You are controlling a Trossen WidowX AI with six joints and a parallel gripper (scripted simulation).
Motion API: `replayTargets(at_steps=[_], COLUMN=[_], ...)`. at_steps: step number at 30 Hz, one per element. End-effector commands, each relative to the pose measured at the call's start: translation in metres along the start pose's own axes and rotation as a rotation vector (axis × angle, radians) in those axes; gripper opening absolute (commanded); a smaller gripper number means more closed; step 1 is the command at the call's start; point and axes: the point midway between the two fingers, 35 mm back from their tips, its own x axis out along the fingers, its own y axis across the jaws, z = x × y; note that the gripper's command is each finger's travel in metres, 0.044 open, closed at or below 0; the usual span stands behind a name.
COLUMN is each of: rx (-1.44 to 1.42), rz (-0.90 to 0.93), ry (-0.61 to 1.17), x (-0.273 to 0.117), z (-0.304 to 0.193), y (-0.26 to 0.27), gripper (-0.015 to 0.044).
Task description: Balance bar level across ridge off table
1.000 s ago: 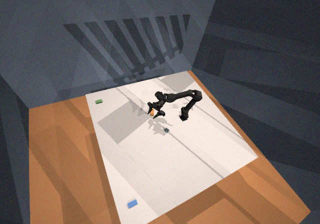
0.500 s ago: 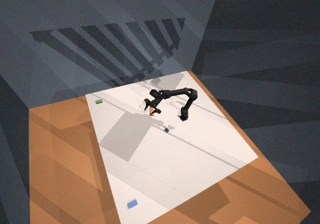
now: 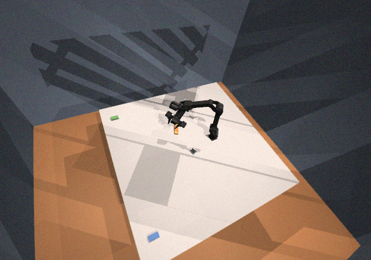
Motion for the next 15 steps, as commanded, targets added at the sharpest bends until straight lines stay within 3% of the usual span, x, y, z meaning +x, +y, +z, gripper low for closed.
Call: replayTargets(at_steps=[1, 15], rx=[-0.078, -0.379], rz=[0.049, 0.321], ry=[0.085, 0.319], x=[-0.001, -0.019], z=[-0.017, -0.077], y=[-0.003, 0.000], gripper=[0.0315, 0.0315])
